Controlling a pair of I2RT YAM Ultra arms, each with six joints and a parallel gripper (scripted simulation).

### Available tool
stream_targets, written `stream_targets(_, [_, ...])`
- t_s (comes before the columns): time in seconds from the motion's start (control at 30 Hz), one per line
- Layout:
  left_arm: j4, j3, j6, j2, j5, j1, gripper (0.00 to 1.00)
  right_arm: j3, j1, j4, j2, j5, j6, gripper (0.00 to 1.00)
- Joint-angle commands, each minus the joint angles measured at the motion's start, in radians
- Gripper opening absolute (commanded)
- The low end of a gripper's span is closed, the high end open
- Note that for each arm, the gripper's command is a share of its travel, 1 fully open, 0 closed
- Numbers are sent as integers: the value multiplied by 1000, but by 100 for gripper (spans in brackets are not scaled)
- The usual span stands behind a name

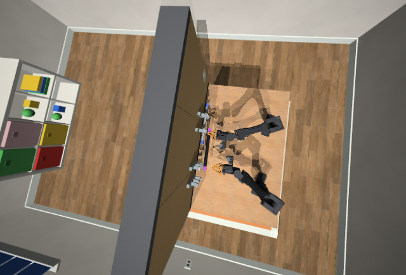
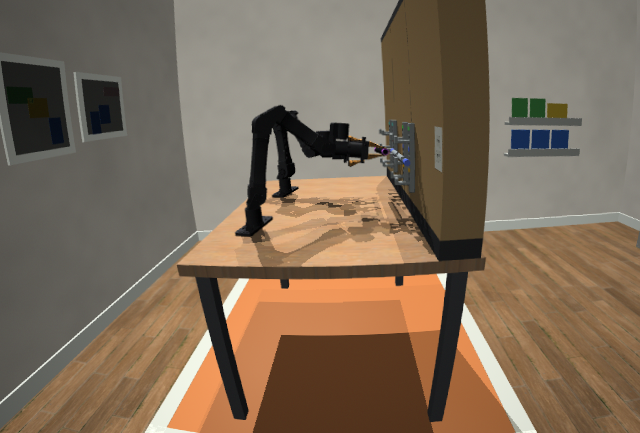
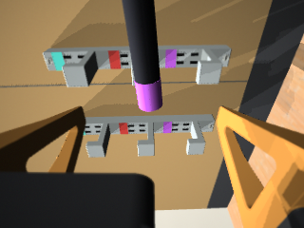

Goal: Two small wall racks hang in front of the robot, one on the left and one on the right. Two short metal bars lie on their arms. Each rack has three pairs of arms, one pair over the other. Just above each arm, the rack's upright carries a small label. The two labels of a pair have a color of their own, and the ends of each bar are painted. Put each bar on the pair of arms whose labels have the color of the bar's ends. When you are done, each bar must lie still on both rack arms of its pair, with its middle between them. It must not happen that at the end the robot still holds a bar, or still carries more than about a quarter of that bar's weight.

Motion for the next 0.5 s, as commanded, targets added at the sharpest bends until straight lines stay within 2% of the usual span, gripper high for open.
stream_targets(0.0, [12, 20, -3, 6, -6, -9, 100, 5, 2, 63, -59, -3, 36, 0])
stream_targets(0.47, [10, 64, -3, 48, 19, 16, 100, -3, 1, 67, -62, -5, 36, 0])
